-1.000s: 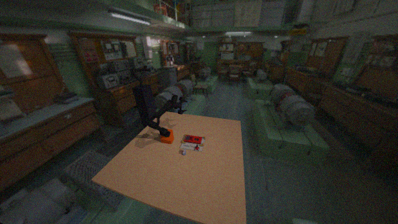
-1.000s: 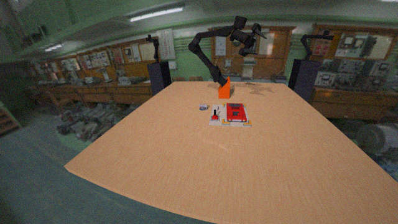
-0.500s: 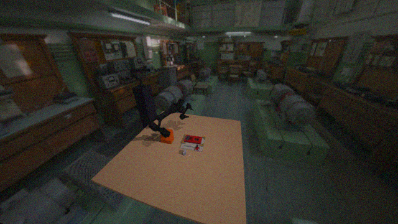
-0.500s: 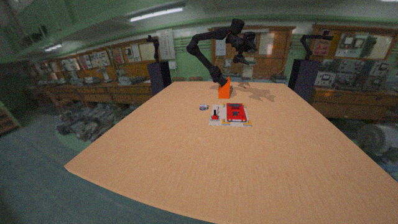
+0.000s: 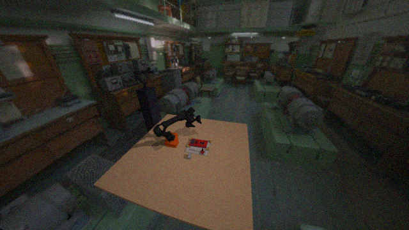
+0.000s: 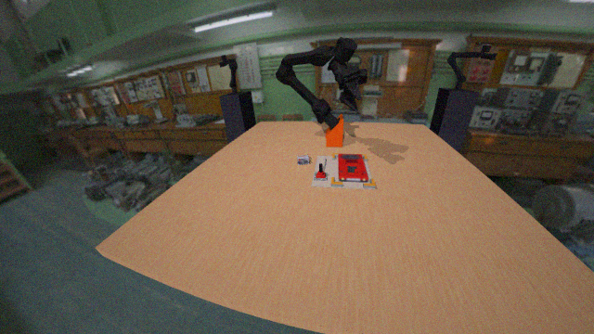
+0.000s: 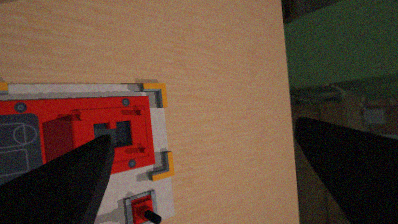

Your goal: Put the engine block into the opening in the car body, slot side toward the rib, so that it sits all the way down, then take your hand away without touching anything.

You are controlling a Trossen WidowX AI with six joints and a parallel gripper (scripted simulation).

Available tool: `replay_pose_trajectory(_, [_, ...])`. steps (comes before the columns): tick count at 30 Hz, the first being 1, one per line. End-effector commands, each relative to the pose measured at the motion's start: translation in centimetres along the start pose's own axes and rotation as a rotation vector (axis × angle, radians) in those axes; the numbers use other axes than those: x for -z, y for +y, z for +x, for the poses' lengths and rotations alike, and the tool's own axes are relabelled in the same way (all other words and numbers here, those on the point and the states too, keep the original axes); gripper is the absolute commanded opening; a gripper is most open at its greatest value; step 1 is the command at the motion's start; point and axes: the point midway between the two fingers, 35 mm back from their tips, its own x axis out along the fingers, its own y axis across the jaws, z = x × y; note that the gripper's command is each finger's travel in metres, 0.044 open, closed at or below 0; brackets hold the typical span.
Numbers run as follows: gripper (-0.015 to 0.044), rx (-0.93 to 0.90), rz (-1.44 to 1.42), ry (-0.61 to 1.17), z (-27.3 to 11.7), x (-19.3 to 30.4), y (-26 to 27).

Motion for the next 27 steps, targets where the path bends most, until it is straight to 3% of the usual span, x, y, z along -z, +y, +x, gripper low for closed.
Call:
replay_pose_trajectory(1, [0.0440, -0.034, 0.127, 0.045, 0.5, 2.3, 0.3])
replay_pose_trajectory(27, [0.0440, -0.231, 0.874, 0.420, 2.8, 15.6, 5.5])
